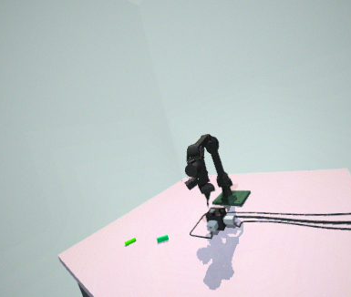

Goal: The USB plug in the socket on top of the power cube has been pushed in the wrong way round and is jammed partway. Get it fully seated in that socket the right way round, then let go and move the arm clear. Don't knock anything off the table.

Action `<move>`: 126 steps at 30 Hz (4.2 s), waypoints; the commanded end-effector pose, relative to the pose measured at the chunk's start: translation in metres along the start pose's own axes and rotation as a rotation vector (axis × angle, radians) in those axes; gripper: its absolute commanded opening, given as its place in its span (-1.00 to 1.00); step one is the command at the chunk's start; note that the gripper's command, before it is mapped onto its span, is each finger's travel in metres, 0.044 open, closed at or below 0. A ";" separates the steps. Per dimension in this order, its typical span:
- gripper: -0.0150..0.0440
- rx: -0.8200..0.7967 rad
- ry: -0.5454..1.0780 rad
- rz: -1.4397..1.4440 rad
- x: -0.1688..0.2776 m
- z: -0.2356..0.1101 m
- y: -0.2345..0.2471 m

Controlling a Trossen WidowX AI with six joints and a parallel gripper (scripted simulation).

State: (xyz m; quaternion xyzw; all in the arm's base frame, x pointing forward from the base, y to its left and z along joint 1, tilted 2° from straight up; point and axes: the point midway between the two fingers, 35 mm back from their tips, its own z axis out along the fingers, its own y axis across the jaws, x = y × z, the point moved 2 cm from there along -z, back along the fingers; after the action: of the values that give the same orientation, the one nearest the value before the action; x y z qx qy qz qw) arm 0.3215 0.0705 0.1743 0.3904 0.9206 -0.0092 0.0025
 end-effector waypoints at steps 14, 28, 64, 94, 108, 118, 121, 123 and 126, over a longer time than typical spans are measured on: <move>-0.49 0.000 0.000 0.429 0.000 0.000 0.000; -0.49 0.000 0.000 0.625 0.000 0.000 0.000; -0.49 -0.009 0.024 0.621 0.001 0.003 0.001; -0.49 -0.019 0.050 0.622 0.003 0.007 0.003; -0.49 -0.023 0.061 0.622 0.003 0.008 0.003; -0.49 -0.026 0.070 0.622 0.004 0.010 0.004; -0.49 -0.027 0.072 0.622 0.004 0.010 0.004; -0.49 -0.027 0.074 0.622 0.004 0.010 0.004; -0.49 -0.028 0.077 0.622 0.004 0.011 0.004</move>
State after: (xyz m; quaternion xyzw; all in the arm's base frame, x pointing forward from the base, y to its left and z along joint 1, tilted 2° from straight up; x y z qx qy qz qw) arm 0.3215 0.0751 0.1633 0.6548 0.7553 0.0155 -0.0226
